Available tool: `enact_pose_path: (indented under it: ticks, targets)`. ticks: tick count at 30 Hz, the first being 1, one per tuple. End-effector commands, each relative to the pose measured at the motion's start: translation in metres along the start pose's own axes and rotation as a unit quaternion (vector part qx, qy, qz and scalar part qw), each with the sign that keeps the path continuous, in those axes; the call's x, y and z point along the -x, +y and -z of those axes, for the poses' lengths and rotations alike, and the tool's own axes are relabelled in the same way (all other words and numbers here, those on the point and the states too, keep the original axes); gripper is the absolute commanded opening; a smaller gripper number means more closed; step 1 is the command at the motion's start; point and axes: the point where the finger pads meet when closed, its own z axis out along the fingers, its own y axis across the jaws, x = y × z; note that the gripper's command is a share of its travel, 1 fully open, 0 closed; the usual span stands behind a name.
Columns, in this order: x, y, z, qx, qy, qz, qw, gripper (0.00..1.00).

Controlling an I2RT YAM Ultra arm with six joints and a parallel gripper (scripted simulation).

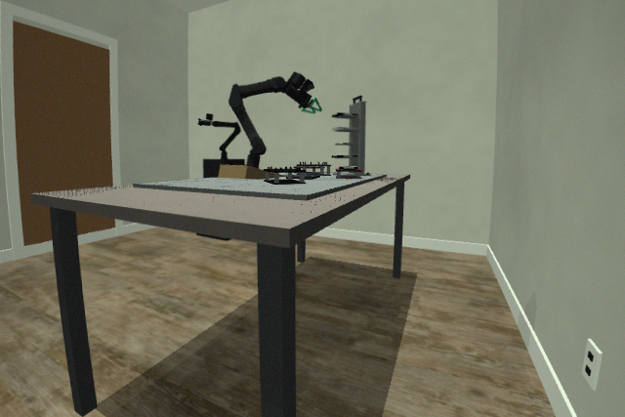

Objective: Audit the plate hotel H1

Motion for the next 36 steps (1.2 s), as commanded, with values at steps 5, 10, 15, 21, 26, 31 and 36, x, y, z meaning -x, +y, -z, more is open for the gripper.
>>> enact_pose_path:
  ticks: [5,10,15,21,26,31,36]
  targets:
    - [0.011,-0.001,-0.009,-0.005,-0.021,0.004,1.000,1.00]
    - [0.012,-0.001,-0.017,-0.005,-0.022,0.005,1.000,1.00]
    - [0.007,-0.001,-0.028,-0.005,-0.017,0.003,1.000,1.00]
    - [0.011,0.001,-0.029,-0.005,-0.027,0.006,1.000,1.00]
    - [0.008,0.000,-0.041,-0.005,-0.022,0.005,1.000,1.00]
    - [0.009,0.000,-0.048,-0.005,-0.023,0.005,1.000,1.00]
    - [0.024,0.005,-0.037,-0.004,-0.050,0.013,0.999,1.00]
